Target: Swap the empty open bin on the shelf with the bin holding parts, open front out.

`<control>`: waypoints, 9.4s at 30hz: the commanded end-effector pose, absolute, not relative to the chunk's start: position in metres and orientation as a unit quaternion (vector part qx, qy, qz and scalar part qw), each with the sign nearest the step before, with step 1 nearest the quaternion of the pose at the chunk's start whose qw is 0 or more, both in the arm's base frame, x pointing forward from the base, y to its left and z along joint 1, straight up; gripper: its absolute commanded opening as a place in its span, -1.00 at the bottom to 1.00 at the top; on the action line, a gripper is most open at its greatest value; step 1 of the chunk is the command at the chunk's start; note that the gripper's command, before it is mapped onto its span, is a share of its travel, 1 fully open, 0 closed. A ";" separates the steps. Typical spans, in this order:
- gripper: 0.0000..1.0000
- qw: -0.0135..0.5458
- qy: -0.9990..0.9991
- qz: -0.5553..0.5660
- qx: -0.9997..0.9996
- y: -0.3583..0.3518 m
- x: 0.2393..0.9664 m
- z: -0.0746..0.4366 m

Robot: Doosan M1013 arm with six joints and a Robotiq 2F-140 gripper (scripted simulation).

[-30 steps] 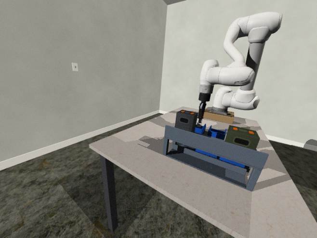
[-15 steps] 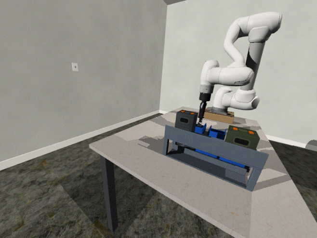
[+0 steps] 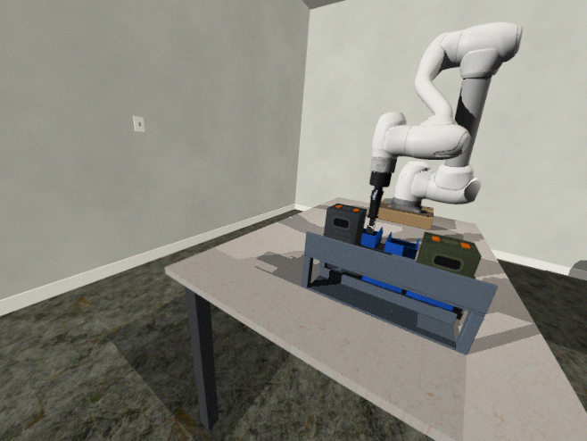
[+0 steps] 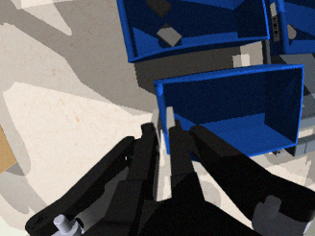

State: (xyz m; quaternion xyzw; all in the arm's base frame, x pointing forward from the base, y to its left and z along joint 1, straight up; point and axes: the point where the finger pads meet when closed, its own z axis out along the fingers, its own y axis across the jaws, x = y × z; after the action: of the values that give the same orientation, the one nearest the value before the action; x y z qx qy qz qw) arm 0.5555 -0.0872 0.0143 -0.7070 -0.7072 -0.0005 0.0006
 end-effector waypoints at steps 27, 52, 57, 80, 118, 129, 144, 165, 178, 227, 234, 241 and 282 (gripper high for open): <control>-0.80 0.001 -0.707 -0.001 -0.707 -0.087 0.555 0.010; -0.80 0.001 -0.707 -0.001 -0.707 -0.087 0.555 -0.007; -0.80 0.001 -0.707 -0.001 -0.707 -0.087 0.555 -0.007; 0.23 0.001 -0.707 -0.001 -0.707 -0.087 0.555 -0.007; 0.23 0.001 -0.707 -0.001 -0.707 -0.087 0.555 -0.004; 0.23 0.001 -0.707 -0.001 -0.707 -0.087 0.555 0.011; 0.23 0.001 -0.707 -0.001 -0.707 -0.087 0.555 0.041; 0.23 0.001 -0.707 -0.001 -0.707 -0.087 0.555 0.072; -0.80 0.001 -0.707 -0.001 -0.707 -0.087 0.555 0.073; -0.80 -0.004 -0.947 0.005 -0.321 -0.051 0.621 0.112; -0.80 -0.005 -0.990 0.008 -0.140 -0.039 0.638 0.123; -0.53 0.000 -1.000 -0.001 0.000 -0.039 0.639 0.124; -0.53 0.000 -1.000 -0.001 0.000 -0.039 0.639 0.121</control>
State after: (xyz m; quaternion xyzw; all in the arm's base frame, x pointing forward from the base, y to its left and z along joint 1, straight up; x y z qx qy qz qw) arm 0.6395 -0.0386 0.1217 0.0000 -1.0000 -0.0007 0.0000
